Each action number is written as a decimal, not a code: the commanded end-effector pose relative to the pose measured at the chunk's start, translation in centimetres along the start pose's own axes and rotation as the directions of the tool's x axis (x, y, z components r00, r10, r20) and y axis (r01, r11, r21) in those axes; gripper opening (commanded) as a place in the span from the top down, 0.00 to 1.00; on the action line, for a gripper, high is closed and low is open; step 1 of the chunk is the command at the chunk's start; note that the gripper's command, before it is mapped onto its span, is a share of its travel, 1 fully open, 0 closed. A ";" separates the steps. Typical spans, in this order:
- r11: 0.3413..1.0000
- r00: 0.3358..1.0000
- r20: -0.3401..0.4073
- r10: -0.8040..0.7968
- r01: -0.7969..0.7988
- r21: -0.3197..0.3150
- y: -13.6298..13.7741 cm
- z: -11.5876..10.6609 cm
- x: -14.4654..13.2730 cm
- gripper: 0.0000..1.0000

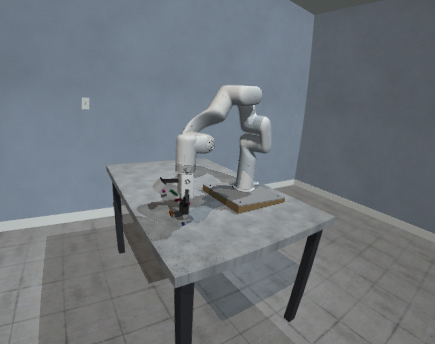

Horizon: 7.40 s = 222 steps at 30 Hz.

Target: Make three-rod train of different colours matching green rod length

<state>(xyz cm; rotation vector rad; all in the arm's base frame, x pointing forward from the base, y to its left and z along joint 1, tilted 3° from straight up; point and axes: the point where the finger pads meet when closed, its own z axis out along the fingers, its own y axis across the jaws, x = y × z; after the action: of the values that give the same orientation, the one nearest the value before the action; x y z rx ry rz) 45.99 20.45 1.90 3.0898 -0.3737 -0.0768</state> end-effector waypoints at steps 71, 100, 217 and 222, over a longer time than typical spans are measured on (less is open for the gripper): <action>1.000 1.000 -0.004 0.000 0.000 0.003 -0.2 3.9 0.2 0.76; 1.000 1.000 -0.004 0.000 0.000 0.003 -0.3 3.9 0.4 0.76; 1.000 1.000 -0.004 0.000 0.000 0.003 -0.3 5.3 0.4 0.96; 1.000 1.000 -0.004 0.000 0.000 0.003 -0.3 5.3 0.4 0.96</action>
<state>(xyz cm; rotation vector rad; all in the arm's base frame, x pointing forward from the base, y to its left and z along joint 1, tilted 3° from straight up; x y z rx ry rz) 46.00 20.46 -3.56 3.0902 -0.3737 -0.0757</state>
